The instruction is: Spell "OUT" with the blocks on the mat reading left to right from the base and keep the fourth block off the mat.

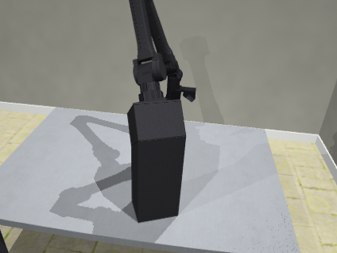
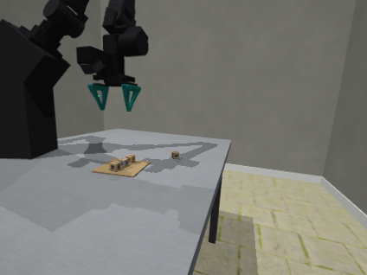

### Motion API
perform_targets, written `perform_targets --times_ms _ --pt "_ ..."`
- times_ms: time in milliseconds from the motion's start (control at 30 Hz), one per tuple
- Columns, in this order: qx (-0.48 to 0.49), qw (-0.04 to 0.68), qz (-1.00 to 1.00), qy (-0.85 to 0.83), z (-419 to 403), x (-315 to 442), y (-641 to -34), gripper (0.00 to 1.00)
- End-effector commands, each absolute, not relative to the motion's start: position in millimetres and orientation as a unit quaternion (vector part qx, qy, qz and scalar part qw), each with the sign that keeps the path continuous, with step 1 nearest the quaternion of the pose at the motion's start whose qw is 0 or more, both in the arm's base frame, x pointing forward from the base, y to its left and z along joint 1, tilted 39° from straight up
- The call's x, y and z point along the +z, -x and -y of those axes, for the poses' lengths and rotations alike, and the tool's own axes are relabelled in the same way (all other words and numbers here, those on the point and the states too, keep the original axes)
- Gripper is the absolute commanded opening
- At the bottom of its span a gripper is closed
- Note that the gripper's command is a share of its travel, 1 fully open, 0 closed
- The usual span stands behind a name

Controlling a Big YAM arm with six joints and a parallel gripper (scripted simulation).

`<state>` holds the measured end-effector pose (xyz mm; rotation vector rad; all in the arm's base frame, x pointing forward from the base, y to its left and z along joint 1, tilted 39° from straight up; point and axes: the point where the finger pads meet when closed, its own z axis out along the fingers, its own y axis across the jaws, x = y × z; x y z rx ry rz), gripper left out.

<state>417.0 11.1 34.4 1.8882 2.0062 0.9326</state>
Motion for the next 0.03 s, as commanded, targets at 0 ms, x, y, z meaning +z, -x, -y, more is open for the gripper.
perform_targets --times_ms 0 --pt "0.315 0.117 -0.685 -0.646 -6.0 35.8 -415.4 1.00"
